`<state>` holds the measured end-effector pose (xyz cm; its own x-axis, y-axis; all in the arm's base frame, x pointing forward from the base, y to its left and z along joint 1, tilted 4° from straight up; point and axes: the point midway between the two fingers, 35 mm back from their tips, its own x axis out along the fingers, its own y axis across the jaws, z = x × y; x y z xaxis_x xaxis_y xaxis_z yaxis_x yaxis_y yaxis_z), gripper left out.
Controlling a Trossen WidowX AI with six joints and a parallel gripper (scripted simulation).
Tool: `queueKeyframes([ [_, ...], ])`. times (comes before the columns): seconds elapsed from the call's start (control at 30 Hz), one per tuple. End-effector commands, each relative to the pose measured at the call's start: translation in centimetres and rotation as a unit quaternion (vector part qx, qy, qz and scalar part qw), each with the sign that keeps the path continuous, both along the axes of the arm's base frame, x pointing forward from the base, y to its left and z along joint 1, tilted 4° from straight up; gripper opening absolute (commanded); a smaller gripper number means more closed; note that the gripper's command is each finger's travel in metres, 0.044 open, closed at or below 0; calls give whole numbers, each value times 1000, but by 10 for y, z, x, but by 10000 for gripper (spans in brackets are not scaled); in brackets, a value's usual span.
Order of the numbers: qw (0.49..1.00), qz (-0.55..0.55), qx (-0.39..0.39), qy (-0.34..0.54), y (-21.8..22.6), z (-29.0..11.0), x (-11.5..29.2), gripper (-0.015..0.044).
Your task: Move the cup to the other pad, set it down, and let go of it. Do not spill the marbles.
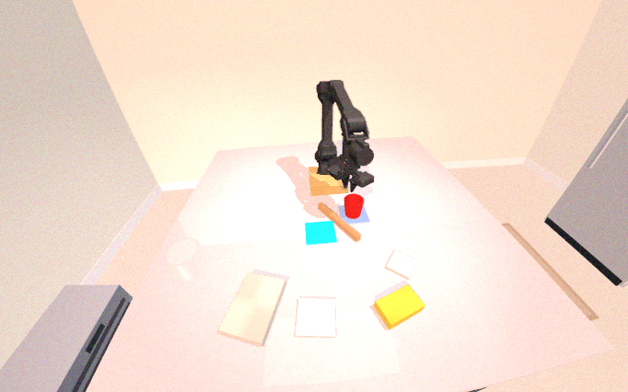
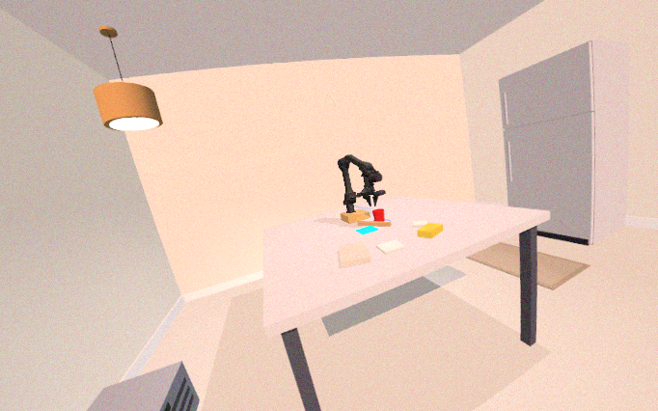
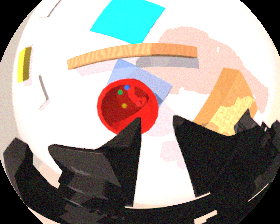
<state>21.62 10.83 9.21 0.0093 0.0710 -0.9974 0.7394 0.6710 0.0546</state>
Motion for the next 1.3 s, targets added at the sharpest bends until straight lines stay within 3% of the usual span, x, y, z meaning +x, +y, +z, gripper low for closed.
queueKeyframes([
  [0.0, 1000, -4, 0, 5, 1, -1, 0, 148],
  [1.27, 1000, -4, 0, 5, 5, -62, 0, 148],
])
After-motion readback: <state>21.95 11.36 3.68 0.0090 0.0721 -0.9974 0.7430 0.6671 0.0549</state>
